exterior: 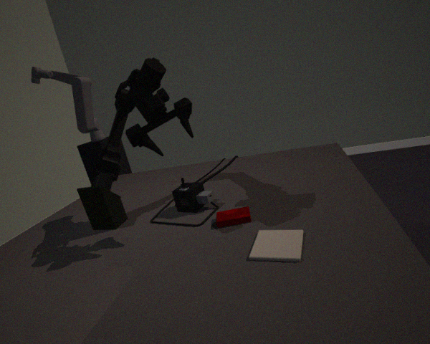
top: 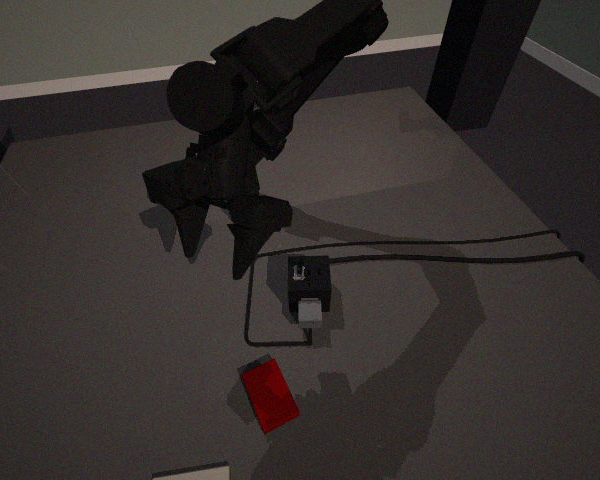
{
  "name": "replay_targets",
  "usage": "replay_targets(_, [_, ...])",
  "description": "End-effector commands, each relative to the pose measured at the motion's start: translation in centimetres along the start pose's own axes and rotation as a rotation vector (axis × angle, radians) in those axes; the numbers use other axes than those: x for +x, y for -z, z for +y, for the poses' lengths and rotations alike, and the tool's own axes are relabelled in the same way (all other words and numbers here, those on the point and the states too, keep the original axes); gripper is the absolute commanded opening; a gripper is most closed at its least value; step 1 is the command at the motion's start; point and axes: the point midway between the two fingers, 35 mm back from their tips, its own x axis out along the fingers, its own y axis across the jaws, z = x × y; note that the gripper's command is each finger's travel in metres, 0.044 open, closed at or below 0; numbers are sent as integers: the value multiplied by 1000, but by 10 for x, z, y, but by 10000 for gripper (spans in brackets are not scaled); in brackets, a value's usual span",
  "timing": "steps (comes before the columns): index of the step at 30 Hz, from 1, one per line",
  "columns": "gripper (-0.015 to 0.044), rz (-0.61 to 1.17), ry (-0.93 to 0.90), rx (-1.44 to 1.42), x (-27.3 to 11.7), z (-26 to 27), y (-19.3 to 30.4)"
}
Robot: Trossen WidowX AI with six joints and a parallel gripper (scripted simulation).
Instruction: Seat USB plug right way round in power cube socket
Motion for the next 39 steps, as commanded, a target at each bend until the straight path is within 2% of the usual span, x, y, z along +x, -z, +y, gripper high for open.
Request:
replay_targets(1, [440,257,168,407,18,2,77])
replay_targets(9, [440,438,502,857,10,4,167])
replay_targets(39, [440,441,511,866,21,5,179])
